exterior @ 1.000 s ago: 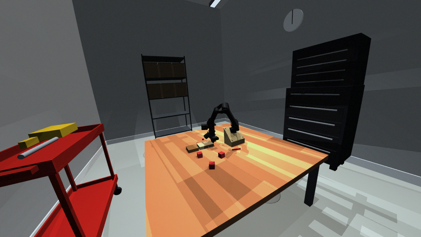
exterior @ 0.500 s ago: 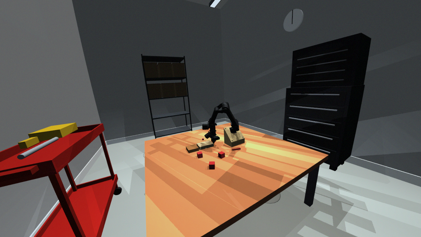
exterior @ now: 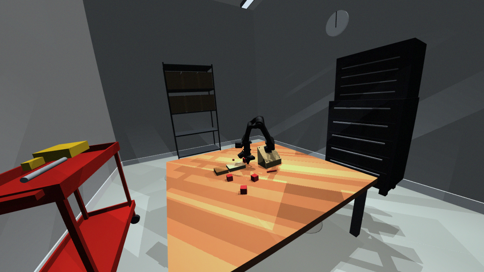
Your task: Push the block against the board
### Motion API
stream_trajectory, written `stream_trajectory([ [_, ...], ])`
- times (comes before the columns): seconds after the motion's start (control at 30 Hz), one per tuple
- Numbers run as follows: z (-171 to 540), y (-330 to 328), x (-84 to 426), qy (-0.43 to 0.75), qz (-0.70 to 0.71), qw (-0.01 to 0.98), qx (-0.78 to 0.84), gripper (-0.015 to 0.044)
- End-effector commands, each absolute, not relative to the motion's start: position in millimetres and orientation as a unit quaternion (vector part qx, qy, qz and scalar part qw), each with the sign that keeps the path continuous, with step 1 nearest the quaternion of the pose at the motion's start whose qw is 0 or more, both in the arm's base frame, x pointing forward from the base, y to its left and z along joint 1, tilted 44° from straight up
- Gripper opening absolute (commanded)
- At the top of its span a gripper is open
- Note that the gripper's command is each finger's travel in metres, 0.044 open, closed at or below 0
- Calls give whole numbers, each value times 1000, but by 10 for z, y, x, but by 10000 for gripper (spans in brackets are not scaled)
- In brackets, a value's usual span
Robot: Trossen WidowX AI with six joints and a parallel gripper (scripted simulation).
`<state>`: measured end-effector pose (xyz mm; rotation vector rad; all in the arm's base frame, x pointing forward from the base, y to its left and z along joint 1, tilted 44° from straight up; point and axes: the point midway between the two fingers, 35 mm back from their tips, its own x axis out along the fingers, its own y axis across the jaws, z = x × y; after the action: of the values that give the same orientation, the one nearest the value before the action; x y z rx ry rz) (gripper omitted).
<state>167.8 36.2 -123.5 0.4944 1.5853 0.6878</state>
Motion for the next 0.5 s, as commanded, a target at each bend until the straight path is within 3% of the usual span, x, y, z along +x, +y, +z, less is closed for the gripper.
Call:
stream_trajectory([
  [0.0, -1231, 356, 1586, 691, 300, 622, 214, 0],
  [0.47, -821, -20, 1666, 691, 299, 622, 214, 0],
])
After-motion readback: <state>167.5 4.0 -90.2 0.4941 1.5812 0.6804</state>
